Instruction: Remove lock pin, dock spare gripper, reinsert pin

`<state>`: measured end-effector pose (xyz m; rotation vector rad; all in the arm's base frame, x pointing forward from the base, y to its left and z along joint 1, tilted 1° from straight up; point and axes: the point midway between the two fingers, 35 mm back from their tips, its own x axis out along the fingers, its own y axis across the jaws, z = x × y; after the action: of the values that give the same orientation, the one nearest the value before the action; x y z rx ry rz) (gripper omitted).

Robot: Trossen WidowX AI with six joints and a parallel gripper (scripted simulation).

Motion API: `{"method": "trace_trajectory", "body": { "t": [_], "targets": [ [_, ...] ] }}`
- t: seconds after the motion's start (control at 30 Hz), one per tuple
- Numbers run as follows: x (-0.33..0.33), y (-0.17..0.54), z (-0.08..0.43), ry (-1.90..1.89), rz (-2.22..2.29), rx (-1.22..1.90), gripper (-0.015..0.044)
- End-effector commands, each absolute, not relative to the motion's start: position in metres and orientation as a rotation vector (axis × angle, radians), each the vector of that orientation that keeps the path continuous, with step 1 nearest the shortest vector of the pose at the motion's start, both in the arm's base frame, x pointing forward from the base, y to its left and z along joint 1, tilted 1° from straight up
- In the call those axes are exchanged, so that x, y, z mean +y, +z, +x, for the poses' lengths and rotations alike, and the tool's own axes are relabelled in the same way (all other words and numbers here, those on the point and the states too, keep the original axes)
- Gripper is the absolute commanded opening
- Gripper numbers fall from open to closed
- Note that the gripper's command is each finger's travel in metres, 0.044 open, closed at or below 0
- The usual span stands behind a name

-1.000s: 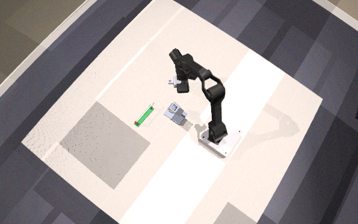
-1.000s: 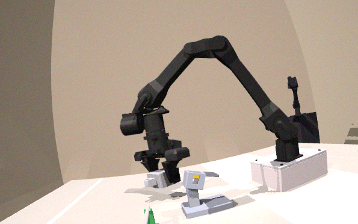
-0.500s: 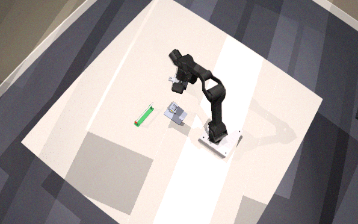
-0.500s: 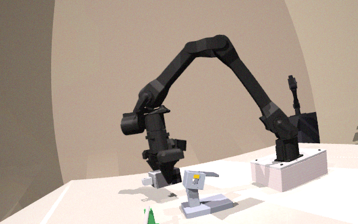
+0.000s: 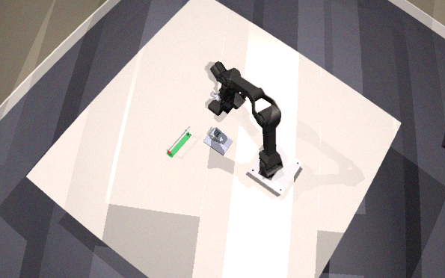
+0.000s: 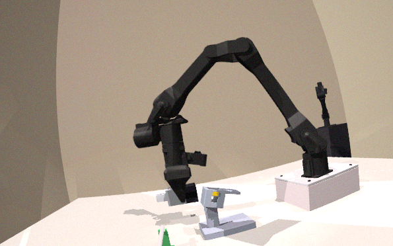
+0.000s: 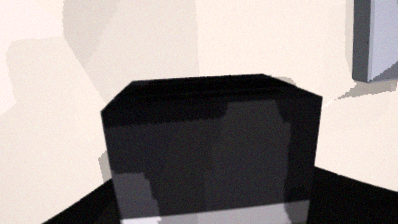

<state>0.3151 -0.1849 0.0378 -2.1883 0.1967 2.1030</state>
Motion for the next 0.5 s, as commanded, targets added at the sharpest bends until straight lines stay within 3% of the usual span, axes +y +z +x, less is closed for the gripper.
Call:
{"method": "trace_trajectory", "body": {
  "t": [0.0,0.47],
  "targets": [
    [-0.1846,0.0392,0.3152,2.053,-2.149,0.281,0.0000],
    [-0.1829,0.0369,0.3137,1.913,-2.009,0.495,0.0000]
  ]
}}
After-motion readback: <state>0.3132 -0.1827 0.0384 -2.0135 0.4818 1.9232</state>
